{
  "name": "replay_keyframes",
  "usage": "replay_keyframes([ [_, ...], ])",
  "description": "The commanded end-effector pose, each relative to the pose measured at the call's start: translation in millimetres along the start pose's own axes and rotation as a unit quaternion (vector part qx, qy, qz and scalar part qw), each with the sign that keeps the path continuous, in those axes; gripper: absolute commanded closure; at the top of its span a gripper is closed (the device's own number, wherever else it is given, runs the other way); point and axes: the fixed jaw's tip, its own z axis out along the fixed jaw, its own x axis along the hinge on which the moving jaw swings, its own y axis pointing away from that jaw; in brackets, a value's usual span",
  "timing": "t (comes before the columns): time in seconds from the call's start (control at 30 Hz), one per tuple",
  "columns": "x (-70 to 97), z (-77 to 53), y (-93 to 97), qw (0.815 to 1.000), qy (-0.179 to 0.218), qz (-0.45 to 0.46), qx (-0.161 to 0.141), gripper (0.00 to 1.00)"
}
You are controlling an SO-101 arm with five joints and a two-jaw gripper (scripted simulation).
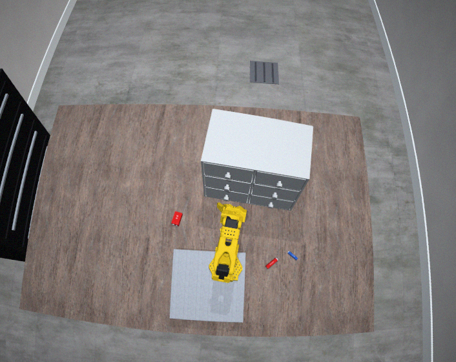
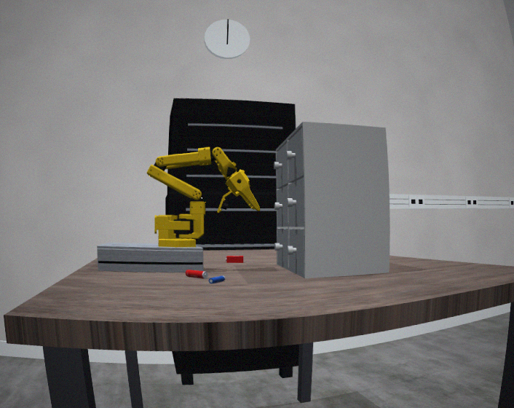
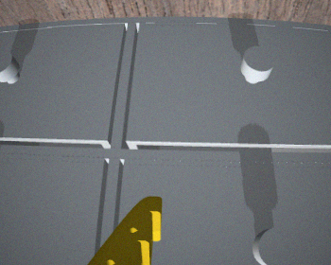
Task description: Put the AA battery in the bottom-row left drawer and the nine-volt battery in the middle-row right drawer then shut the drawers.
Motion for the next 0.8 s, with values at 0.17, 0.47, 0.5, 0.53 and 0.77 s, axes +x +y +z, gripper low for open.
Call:
replay_keyframes([
  [0.17, 0.2, 19.8, -24.9, 0.994, -0.052, -0.083, 0.038, 0.75],
  [0.47, 0.2, 38.9, -27.1, 0.994, -0.052, -0.083, 0.039, 0.79],
  [0.5, -0.1, 42.7, -27.5, 0.994, -0.052, -0.083, 0.039, 0.79],
  [0.53, -0.6, 46.4, -27.9, 0.994, -0.052, -0.083, 0.039, 0.79],
  [0.77, -4.9, 64.4, -29.5, 0.994, -0.052, -0.082, 0.04, 0.79],
])
